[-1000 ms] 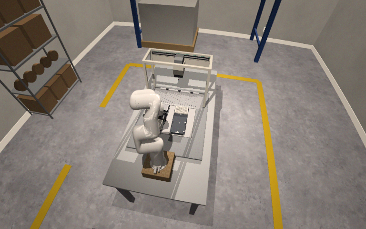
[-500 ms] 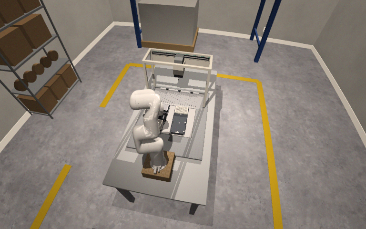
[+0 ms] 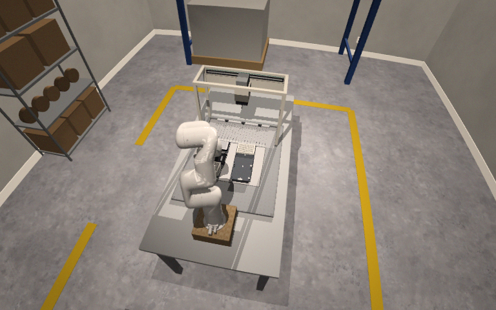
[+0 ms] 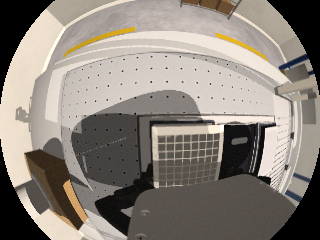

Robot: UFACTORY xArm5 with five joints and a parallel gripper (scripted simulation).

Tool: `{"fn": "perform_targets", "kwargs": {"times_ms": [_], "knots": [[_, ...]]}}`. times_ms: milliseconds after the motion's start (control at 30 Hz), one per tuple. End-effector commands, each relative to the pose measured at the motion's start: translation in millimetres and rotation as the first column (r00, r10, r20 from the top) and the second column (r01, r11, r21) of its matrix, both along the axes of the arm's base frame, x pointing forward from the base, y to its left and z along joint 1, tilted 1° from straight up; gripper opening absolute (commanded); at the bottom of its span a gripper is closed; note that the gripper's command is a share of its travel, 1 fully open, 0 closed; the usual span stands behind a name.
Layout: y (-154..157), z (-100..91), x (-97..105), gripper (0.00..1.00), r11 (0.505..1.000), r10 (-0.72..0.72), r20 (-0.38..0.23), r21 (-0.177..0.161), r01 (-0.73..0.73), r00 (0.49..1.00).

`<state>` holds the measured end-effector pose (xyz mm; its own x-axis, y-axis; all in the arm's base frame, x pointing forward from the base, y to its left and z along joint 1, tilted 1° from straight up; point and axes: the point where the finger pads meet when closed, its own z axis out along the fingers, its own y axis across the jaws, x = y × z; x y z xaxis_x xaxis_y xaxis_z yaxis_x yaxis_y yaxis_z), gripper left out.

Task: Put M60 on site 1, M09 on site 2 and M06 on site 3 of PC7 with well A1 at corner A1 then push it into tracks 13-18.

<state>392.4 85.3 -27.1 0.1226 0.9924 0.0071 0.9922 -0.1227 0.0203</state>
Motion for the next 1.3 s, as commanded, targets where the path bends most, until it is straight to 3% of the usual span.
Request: {"fn": "perform_targets", "kwargs": {"times_ms": [0,1267], "knots": [[0.3,1.0,1.3,0.0,1.0,0.0,0.003,0.003,0.0,1.0],[0.2,7.0,1.2,0.0,1.0,0.0,0.003,0.003,0.0,1.0]]}}
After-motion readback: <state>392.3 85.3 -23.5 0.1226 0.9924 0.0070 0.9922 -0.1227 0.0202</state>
